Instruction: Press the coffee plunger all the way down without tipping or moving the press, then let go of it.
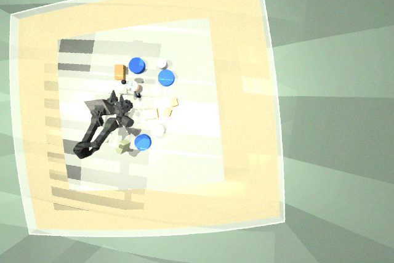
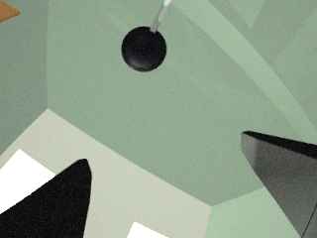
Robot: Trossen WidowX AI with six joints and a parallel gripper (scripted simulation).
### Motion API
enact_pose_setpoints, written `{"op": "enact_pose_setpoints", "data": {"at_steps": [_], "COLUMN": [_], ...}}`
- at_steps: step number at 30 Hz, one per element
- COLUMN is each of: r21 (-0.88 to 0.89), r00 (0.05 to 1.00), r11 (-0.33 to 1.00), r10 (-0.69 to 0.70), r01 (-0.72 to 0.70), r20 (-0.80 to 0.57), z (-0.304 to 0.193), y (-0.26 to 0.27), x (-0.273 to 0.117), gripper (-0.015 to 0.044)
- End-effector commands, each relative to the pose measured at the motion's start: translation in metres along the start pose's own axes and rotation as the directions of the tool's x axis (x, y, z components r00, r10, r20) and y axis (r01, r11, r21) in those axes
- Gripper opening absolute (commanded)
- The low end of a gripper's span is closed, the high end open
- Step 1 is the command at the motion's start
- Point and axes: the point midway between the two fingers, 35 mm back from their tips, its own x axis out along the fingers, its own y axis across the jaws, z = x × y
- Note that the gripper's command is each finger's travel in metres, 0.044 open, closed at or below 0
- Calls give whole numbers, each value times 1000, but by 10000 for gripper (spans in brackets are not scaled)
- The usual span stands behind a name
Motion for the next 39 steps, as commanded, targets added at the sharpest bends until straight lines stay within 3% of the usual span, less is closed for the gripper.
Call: {"op": "enact_pose_setpoints", "data": {"at_steps": [1,9,12,16,21,24,29,34,39], "r21": [-4,-141,-225,-332,-412,-497,-535,-497,-374], "r00": [1000,983,961,950,882,841,696,516,339], "r11": [1000,980,958,926,852,746,490,139,-242], "r10": [-3,-124,-119,-75,-115,-156,-234,-253,-175], "r01": [3,143,177,179,324,444,688,856,895], "r20": [3,132,249,303,457,517,679,818,924], "z": [0,16,31,40,55,57,57,45,21], "y": [0,-2,16,39,47,50,41,30,23], "x": [1,25,25,22,28,48,71,84,93], "gripper": [426,440,440,440,440,440,440,440,440]}}
